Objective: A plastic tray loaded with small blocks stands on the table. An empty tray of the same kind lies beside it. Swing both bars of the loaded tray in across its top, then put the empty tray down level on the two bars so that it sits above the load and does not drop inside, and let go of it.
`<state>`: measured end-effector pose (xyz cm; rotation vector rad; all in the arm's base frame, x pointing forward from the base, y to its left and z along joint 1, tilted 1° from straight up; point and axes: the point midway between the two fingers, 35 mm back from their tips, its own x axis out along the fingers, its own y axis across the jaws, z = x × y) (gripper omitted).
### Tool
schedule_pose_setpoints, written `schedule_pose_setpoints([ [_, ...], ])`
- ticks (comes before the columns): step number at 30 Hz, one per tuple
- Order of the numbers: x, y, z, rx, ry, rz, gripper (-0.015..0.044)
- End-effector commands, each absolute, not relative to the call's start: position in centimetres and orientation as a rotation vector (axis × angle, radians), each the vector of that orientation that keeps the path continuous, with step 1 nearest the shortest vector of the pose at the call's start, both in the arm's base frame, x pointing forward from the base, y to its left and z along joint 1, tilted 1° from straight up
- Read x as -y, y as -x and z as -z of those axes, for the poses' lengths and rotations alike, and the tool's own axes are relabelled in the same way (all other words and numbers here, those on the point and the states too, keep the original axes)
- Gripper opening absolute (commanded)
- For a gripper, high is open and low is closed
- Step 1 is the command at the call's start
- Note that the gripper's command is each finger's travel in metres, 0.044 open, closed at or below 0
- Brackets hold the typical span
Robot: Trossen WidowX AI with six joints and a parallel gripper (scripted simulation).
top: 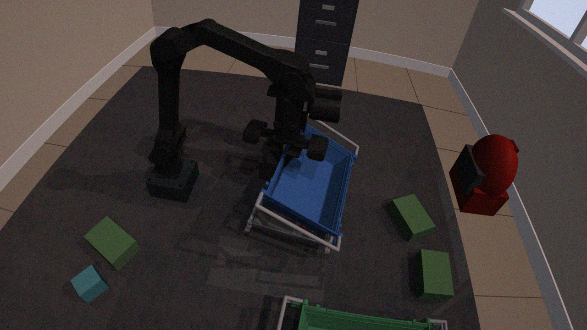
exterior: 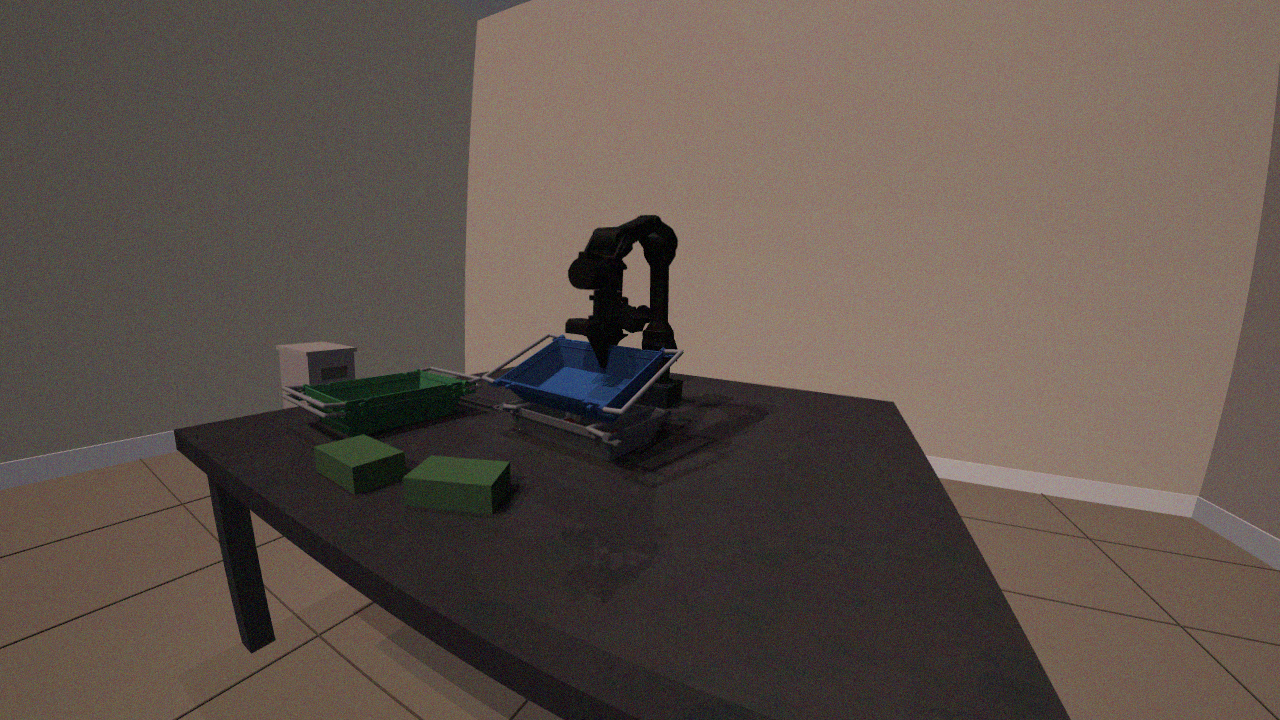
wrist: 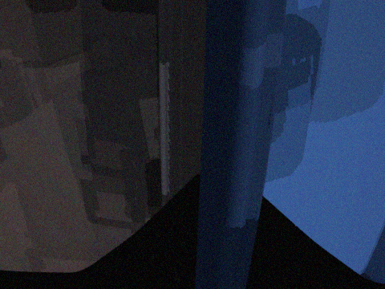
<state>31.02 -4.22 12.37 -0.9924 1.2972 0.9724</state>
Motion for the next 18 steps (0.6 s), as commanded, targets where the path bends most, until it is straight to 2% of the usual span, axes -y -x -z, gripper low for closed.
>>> schedule_pose_setpoints([
  [1,4.1,-30.8,-12.2,-1.292,0.995,-0.971,0.0],
  [18,3.8,-30.1,-10.6,-1.293,0.995,-0.972,0.0],
])
